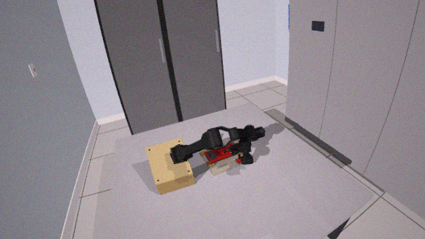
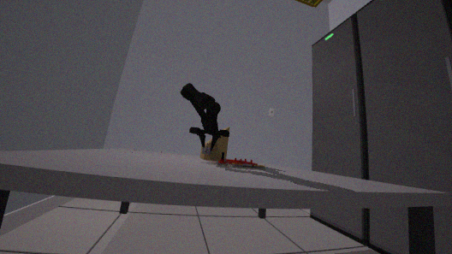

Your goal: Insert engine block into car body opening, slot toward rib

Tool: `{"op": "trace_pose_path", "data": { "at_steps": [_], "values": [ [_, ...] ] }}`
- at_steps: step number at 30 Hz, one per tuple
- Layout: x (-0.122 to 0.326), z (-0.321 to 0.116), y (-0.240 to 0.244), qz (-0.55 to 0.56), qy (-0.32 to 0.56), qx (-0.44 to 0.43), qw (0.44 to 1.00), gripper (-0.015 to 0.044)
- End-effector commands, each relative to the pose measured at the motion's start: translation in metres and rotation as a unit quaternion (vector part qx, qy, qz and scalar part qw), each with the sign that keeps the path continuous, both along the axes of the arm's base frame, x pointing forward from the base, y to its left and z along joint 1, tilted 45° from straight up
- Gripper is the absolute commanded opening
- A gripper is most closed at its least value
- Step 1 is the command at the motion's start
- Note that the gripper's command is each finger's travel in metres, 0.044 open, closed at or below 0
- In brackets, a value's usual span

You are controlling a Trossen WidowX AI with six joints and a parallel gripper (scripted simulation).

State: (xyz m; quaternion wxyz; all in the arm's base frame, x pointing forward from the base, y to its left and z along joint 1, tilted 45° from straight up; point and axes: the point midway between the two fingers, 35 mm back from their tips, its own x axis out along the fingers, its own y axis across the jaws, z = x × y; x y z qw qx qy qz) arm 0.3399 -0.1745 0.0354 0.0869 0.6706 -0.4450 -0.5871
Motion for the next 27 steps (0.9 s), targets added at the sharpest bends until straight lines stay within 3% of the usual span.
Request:
{"op": "trace_pose_path", "data": {
  "at_steps": [1, 21, 27],
  "values": [
    [0.004, 0.010, 0.008, 0.000, -0.005, -0.001, 1.000, 0.0000],
    [0.008, 0.056, 0.052, 0.000, -0.004, -0.004, 1.000, 0.0000],
    [0.009, 0.052, 0.057, -0.027, -0.032, -0.006, 0.999, 0.0000]
  ]
}}
